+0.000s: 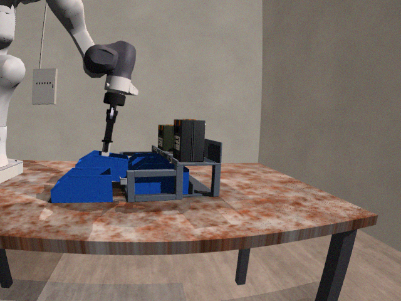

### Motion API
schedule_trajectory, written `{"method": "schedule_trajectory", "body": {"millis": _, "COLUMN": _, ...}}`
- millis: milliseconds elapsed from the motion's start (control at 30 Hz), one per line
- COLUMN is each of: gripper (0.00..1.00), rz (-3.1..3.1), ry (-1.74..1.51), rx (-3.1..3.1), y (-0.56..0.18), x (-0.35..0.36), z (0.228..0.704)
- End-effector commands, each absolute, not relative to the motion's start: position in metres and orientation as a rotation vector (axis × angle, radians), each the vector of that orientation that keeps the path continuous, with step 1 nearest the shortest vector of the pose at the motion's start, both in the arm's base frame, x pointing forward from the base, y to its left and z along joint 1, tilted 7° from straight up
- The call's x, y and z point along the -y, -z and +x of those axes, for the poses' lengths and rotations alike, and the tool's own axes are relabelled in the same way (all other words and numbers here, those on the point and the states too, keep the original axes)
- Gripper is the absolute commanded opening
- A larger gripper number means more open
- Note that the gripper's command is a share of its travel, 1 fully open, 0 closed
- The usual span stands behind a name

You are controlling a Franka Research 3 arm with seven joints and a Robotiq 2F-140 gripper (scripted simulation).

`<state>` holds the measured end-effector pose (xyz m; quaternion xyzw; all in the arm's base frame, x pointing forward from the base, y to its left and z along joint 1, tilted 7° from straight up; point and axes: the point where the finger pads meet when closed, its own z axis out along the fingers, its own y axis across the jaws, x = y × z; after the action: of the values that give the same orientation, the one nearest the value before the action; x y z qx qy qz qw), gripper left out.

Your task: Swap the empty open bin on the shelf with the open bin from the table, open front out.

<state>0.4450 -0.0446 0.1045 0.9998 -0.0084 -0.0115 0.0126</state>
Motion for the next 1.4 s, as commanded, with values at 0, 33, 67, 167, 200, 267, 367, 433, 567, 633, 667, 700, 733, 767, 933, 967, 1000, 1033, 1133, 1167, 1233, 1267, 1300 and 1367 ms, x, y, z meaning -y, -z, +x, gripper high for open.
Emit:
{"method": "schedule_trajectory", "body": {"millis": 0, "gripper": 0.0, "rz": 3.122, "ry": 0.032, "rx": 0.006, "y": -0.106, "x": 0.044, "z": 0.451}}
{"method": "schedule_trajectory", "body": {"millis": 33, "gripper": 0.0, "rz": 3.122, "ry": 0.032, "rx": 0.006, "y": -0.106, "x": 0.044, "z": 0.452}}
{"method": "schedule_trajectory", "body": {"millis": 67, "gripper": 0.0, "rz": 3.122, "ry": 0.031, "rx": 0.006, "y": -0.106, "x": 0.044, "z": 0.453}}
{"method": "schedule_trajectory", "body": {"millis": 167, "gripper": 0.0, "rz": 3.122, "ry": 0.031, "rx": 0.006, "y": -0.107, "x": 0.044, "z": 0.457}}
{"method": "schedule_trajectory", "body": {"millis": 200, "gripper": 0.0, "rz": 3.122, "ry": 0.031, "rx": 0.006, "y": -0.107, "x": 0.044, "z": 0.458}}
{"method": "schedule_trajectory", "body": {"millis": 267, "gripper": 0.0, "rz": 3.122, "ry": 0.031, "rx": 0.006, "y": -0.107, "x": 0.044, "z": 0.46}}
{"method": "schedule_trajectory", "body": {"millis": 367, "gripper": 0.0, "rz": 3.122, "ry": 0.031, "rx": 0.006, "y": -0.107, "x": 0.044, "z": 0.462}}
{"method": "schedule_trajectory", "body": {"millis": 433, "gripper": 0.0, "rz": 3.122, "ry": 0.03, "rx": 0.006, "y": -0.108, "x": 0.044, "z": 0.464}}
{"method": "schedule_trajectory", "body": {"millis": 567, "gripper": 0.0, "rz": 3.122, "ry": 0.03, "rx": 0.006, "y": -0.108, "x": 0.044, "z": 0.469}}
{"method": "schedule_trajectory", "body": {"millis": 633, "gripper": 0.0, "rz": 3.122, "ry": 0.03, "rx": 0.006, "y": -0.108, "x": 0.043, "z": 0.471}}
{"method": "schedule_trajectory", "body": {"millis": 667, "gripper": 0.0, "rz": 3.122, "ry": 0.03, "rx": 0.006, "y": -0.109, "x": 0.043, "z": 0.473}}
{"method": "schedule_trajectory", "body": {"millis": 700, "gripper": 0.0, "rz": 3.122, "ry": 0.03, "rx": 0.006, "y": -0.109, "x": 0.043, "z": 0.474}}
{"method": "schedule_trajectory", "body": {"millis": 733, "gripper": 0.0, "rz": 3.122, "ry": 0.029, "rx": 0.006, "y": -0.109, "x": 0.043, "z": 0.475}}
{"method": "schedule_trajectory", "body": {"millis": 767, "gripper": 0.0, "rz": 3.122, "ry": 0.029, "rx": 0.006, "y": -0.109, "x": 0.043, "z": 0.476}}
{"method": "schedule_trajectory", "body": {"millis": 933, "gripper": 0.0, "rz": 3.121, "ry": 0.029, "rx": 0.006, "y": -0.11, "x": 0.043, "z": 0.48}}
{"method": "schedule_trajectory", "body": {"millis": 967, "gripper": 0.0, "rz": 3.121, "ry": 0.029, "rx": 0.006, "y": -0.11, "x": 0.043, "z": 0.481}}
{"method": "schedule_trajectory", "body": {"millis": 1000, "gripper": 0.0, "rz": 3.121, "ry": 0.029, "rx": 0.006, "y": -0.11, "x": 0.043, "z": 0.482}}
{"method": "schedule_trajectory", "body": {"millis": 1033, "gripper": 0.0, "rz": 3.121, "ry": 0.029, "rx": 0.006, "y": -0.11, "x": 0.043, "z": 0.483}}
{"method": "schedule_trajectory", "body": {"millis": 1133, "gripper": 0.0, "rz": 3.121, "ry": 0.028, "rx": 0.006, "y": -0.11, "x": 0.043, "z": 0.487}}
{"method": "schedule_trajectory", "body": {"millis": 1167, "gripper": 0.0, "rz": 3.121, "ry": 0.028, "rx": 0.006, "y": -0.11, "x": 0.043, "z": 0.488}}
{"method": "schedule_trajectory", "body": {"millis": 1233, "gripper": 0.0, "rz": 3.121, "ry": 0.028, "rx": 0.006, "y": -0.111, "x": 0.043, "z": 0.49}}
{"method": "schedule_trajectory", "body": {"millis": 1267, "gripper": 0.0, "rz": 3.121, "ry": 0.028, "rx": 0.006, "y": -0.111, "x": 0.043, "z": 0.491}}
{"method": "schedule_trajectory", "body": {"millis": 1300, "gripper": 0.0, "rz": 3.121, "ry": 0.028, "rx": 0.006, "y": -0.111, "x": 0.043, "z": 0.492}}
{"method": "schedule_trajectory", "body": {"millis": 1367, "gripper": 0.0, "rz": 3.121, "ry": 0.028, "rx": 0.006, "y": -0.111, "x": 0.043, "z": 0.494}}
